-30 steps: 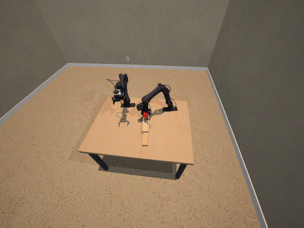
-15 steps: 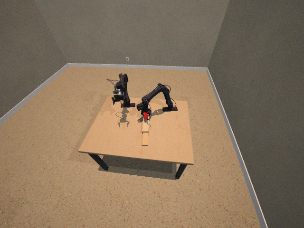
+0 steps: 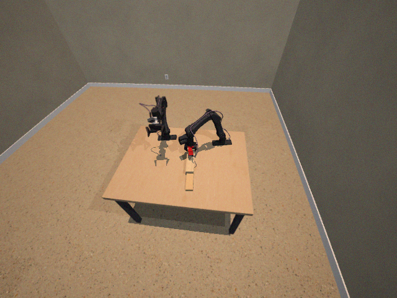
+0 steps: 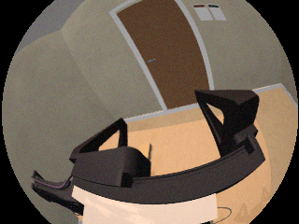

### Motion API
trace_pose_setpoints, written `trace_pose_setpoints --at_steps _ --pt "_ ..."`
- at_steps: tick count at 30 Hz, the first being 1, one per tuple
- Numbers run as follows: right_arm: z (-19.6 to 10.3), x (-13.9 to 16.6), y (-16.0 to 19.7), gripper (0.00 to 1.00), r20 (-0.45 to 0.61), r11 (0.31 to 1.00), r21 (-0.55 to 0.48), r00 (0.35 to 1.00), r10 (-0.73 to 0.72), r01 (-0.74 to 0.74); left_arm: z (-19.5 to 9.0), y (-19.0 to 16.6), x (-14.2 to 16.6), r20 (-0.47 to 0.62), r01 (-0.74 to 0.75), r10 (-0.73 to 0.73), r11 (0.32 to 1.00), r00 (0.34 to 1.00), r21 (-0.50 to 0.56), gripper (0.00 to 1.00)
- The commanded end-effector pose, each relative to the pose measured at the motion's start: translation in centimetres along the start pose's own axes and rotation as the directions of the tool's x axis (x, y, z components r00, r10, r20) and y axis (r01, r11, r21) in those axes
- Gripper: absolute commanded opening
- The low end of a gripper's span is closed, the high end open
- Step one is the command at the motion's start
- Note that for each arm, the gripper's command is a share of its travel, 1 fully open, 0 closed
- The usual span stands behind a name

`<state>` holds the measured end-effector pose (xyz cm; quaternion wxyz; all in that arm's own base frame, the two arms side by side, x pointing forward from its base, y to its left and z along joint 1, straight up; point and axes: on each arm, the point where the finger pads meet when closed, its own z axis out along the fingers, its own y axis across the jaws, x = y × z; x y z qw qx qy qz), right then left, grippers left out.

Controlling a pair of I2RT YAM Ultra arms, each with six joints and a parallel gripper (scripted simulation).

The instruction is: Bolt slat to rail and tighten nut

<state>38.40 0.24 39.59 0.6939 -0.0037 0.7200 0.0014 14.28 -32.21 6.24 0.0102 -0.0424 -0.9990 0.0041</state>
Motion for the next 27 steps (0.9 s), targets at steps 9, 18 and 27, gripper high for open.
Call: trace_pose_setpoints --at_steps 9,18,27 --pt "-0.4 -1.6 -0.1 1.00 0.049 1.000 0.007 0.999 0.003 -0.003 1.3 -0.1 -0.6 0.027 0.006 -0.006 1.000 1.000 0.003 0.72" --pt "-0.4 -1.6 -0.1 1.00 0.049 1.000 0.007 0.999 0.003 -0.003 1.8 -0.1 -0.6 0.027 0.006 -0.006 1.000 1.000 0.003 0.72" --pt "-0.4 -1.6 -0.1 1.00 0.049 1.000 0.007 0.999 0.003 -0.003 2.4 -0.1 -0.5 0.026 0.007 -0.007 1.000 1.000 0.001 0.72"
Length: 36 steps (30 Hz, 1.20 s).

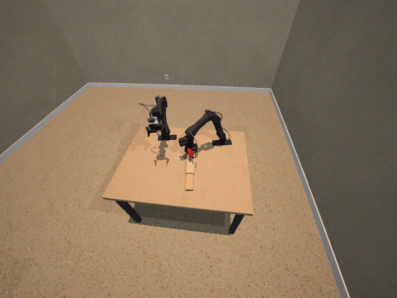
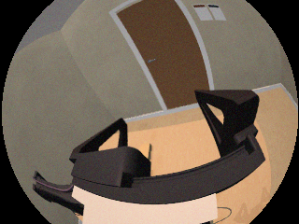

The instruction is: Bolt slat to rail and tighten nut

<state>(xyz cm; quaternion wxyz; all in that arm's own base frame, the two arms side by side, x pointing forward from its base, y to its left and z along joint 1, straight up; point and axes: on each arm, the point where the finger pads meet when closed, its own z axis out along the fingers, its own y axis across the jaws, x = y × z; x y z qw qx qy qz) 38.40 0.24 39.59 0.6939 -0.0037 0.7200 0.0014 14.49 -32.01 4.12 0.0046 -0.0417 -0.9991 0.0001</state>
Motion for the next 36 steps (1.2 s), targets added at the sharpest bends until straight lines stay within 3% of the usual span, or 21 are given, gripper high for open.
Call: trace_pose_setpoints --at_steps 1,31,33,34,36 --pt "-0.40 -1.57 -0.14 1.00 0.049 1.000 0.007 0.999 0.003 -0.003 0.35 -0.27 -0.29 0.014 0.006 -0.006 1.000 1.000 0.009 0.72" --pt "-0.40 -1.57 -0.14 1.00 0.049 1.000 0.007 0.999 0.003 -0.003 0.01 -0.28 -0.24 0.014 0.002 -0.002 1.000 1.000 0.011 0.72" --pt "-0.40 -1.57 -0.14 1.00 0.049 1.000 0.007 0.999 0.003 -0.003 -0.31 -0.27 -0.15 0.008 0.002 -0.002 1.000 1.000 0.014 0.95" --pt "-0.40 -1.57 -0.14 1.00 0.049 1.000 0.007 0.999 0.003 -0.003 -0.31 -0.27 -0.15 0.008 0.002 -0.002 1.000 1.000 0.014 1.00" --pt "-0.40 -1.57 -0.14 1.00 0.049 1.000 0.007 0.999 0.003 -0.003 -0.31 -0.27 -0.15 0.008 0.002 -0.002 1.000 1.000 0.014 1.00"
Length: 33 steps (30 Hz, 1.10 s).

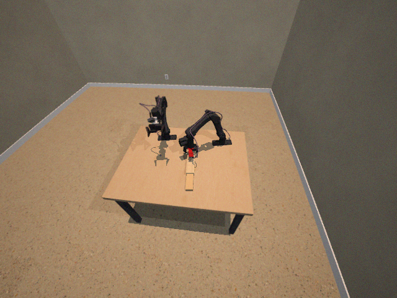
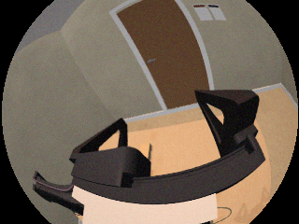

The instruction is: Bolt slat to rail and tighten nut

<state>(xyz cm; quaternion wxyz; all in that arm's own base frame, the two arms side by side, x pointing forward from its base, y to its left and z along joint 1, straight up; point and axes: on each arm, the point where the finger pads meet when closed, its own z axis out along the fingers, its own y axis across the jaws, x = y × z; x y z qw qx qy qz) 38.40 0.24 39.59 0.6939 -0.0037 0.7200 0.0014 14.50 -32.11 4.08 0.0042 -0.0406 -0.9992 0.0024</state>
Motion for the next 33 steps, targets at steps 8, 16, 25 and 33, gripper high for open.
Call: trace_pose_setpoints --at_steps 8,16,25,33 --pt "-0.4 -1.6 -0.1 1.00 0.049 1.000 0.007 0.999 0.003 -0.003 -0.7 -0.1 -0.2 0.012 0.000 0.000 1.000 1.000 0.005 1.00" --pt "-0.4 -1.6 -0.1 1.00 0.049 1.000 0.007 0.999 0.003 -0.003 -4.5 -0.2 -0.1 0.025 0.001 -0.001 1.000 1.000 0.008 1.00" --pt "-0.4 -1.6 -0.1 1.00 0.049 1.000 0.007 0.999 0.003 -0.003 -4.8 -0.2 0.0 0.025 0.001 -0.001 1.000 1.000 0.008 1.00" --pt "-0.4 -1.6 -0.1 1.00 0.049 1.000 0.007 0.999 0.003 -0.003 -4.8 -0.2 0.0 0.025 0.001 -0.001 1.000 1.000 0.008 1.00"
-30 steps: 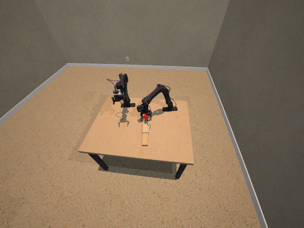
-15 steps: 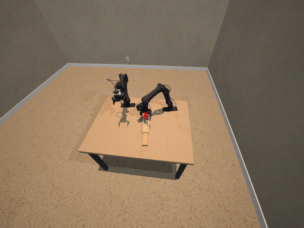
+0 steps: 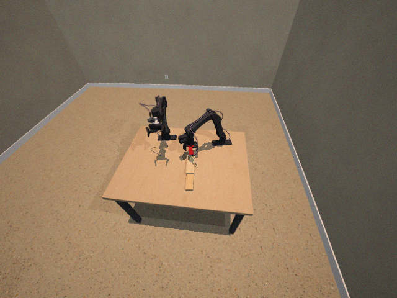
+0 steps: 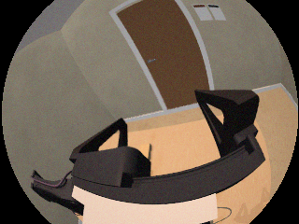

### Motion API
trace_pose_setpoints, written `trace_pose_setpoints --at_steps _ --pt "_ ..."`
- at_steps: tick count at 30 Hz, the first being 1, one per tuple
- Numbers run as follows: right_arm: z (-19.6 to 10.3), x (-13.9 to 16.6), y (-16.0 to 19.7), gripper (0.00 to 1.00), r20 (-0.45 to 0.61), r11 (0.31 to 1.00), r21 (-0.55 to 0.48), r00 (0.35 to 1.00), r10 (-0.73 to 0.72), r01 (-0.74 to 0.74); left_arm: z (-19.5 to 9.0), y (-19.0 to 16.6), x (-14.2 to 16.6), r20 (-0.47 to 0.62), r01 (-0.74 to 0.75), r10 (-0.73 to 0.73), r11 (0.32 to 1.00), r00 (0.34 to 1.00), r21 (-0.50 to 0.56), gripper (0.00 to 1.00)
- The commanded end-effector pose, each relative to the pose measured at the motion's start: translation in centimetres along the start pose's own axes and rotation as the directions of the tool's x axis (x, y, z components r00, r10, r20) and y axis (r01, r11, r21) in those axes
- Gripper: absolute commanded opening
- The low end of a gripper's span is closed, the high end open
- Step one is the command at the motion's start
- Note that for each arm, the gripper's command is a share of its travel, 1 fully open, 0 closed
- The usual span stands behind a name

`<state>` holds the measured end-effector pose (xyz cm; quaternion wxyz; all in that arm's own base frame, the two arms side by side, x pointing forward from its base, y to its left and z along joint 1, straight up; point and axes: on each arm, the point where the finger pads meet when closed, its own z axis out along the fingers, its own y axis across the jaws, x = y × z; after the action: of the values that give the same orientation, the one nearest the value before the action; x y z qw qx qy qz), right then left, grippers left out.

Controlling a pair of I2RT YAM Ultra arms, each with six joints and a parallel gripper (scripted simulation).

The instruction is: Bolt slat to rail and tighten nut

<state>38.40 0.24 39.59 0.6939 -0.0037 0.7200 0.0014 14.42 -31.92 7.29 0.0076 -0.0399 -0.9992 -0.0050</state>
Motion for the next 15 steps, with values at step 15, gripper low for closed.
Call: trace_pose_setpoints --at_steps 15 --pt "-0.4 -1.6 -0.1 1.00 0.049 1.000 0.007 0.999 0.003 -0.003 -1.8 -0.4 -1.5 0.056 -0.002 -0.001 0.998 0.998 0.061 1.00"
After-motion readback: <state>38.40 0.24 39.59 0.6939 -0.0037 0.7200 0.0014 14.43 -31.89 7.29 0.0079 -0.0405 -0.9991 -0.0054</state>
